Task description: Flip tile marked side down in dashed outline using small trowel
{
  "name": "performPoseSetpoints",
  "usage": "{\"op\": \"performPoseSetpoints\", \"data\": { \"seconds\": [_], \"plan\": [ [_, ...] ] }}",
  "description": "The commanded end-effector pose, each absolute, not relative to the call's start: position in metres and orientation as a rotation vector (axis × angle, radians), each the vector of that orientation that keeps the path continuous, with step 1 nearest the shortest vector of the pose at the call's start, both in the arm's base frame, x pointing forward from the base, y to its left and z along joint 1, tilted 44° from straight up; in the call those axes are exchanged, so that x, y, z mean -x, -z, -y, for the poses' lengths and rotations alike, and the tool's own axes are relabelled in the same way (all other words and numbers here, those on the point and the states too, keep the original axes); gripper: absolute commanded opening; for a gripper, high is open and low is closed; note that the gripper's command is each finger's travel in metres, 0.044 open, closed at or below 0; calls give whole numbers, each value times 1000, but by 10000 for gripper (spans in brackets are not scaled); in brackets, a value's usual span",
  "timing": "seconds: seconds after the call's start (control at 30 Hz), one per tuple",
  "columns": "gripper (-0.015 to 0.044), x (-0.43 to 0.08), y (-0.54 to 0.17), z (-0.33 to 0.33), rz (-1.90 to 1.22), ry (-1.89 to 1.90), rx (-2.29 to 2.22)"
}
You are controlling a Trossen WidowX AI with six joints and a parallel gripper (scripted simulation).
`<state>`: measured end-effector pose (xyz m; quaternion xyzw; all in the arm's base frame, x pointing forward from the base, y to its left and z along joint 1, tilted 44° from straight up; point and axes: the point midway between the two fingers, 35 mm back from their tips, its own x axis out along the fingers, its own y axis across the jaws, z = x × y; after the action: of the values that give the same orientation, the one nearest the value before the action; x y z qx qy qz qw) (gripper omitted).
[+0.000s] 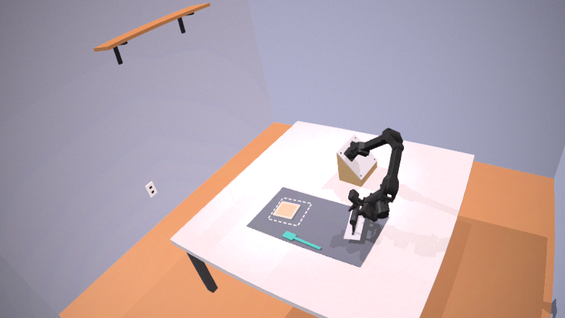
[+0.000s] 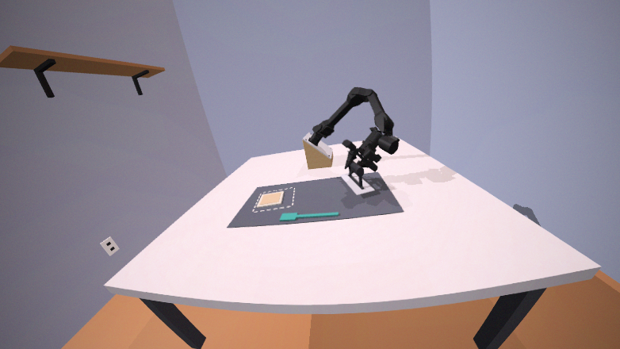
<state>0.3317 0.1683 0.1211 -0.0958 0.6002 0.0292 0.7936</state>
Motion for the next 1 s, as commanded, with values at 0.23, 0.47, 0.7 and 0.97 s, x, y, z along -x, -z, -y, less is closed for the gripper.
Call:
{"op": "performPoseSetpoints", "data": {
  "seconds": [0.23,0.47,0.7,0.97],
  "plan": [
    [0,-334,-109,-178,-1284,-53,205],
    [79,-335,-106,-181,-1284,-54,205],
    [263,-335,-106,-181,-1284,-54,205],
    [300,-335,-106,-181,-1284,-54,205]
  ]
}}
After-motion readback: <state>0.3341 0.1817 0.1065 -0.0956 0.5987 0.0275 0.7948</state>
